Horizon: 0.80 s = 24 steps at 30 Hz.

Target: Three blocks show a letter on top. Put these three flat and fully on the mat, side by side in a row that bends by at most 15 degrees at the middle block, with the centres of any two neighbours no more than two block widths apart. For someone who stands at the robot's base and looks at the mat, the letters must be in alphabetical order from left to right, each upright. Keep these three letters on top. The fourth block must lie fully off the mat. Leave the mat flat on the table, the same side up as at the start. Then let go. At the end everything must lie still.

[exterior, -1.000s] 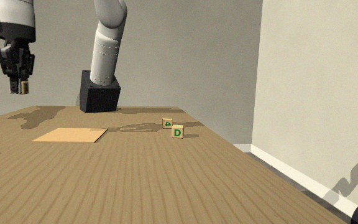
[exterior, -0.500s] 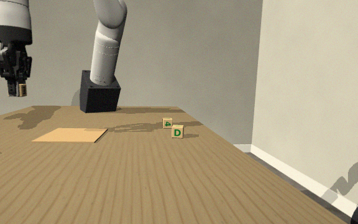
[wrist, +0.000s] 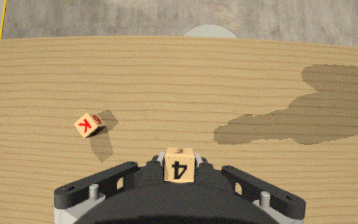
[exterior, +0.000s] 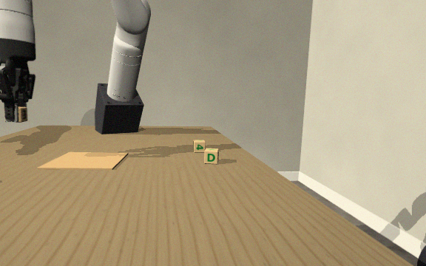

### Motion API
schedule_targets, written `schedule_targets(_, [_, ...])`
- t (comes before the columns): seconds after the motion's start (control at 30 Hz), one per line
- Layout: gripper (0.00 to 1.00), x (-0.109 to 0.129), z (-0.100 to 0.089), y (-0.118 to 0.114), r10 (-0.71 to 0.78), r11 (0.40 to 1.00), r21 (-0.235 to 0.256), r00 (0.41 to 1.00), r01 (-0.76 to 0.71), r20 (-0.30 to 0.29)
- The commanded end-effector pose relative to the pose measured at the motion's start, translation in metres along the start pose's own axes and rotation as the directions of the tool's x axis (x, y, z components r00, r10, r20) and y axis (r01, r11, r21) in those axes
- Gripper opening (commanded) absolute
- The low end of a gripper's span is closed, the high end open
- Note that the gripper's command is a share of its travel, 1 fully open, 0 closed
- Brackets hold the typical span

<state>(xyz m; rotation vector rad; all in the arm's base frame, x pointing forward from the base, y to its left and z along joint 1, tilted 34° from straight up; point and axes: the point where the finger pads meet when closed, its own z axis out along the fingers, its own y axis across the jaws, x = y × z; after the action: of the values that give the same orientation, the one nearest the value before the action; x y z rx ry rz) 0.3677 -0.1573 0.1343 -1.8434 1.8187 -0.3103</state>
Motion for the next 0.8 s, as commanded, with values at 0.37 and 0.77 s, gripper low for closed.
schedule_targets(0.37, [0.26, -0.01, 0.057, 0.0, -0.01, 1.0, -0.005, 1.0, 0.01, 0.023])
schedule_targets(0.77, [0.26, -0.011, 0.081, 0.0, -0.01, 1.0, -0.005, 1.0, 0.01, 0.023])
